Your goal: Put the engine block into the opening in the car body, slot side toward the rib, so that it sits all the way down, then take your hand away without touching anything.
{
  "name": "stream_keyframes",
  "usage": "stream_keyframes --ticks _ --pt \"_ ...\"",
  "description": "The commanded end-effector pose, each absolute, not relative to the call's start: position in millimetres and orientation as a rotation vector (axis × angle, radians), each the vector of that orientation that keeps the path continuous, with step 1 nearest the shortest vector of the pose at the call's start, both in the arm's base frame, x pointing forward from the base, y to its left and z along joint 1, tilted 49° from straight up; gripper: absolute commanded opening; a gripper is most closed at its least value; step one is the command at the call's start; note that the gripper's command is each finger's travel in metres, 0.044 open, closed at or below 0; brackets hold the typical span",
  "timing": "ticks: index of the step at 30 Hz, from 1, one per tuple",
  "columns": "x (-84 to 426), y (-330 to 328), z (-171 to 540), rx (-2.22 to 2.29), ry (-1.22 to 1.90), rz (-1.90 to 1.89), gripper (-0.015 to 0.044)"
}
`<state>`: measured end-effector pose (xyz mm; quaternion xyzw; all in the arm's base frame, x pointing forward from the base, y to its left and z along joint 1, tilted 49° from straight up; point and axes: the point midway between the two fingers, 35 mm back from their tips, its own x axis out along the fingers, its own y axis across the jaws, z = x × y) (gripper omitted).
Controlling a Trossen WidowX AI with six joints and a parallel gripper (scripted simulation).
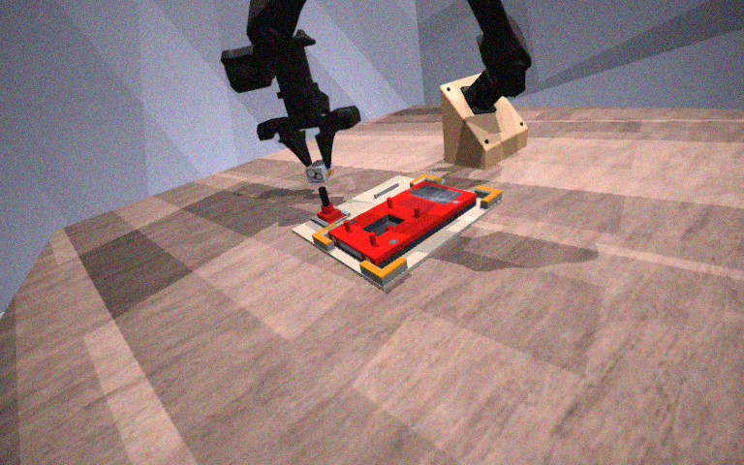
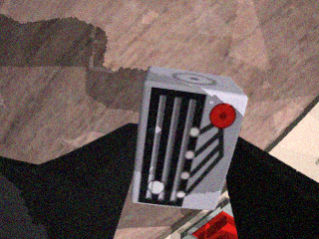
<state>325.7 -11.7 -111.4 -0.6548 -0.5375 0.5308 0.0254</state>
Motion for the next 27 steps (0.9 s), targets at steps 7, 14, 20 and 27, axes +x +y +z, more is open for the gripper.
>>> stream_keyframes --ticks 7,14,20,27 --pt "330 -37 -90 -2.038 -1.665 1.647 0.0" --pt "330 -52 -75 -2.037 -1.666 1.647 0.0" --pt "329 -65 -61 -2.035 -1.667 1.646 0.0" --pt "327 -75 -51 -2.036 -1.675 1.642 0.0"
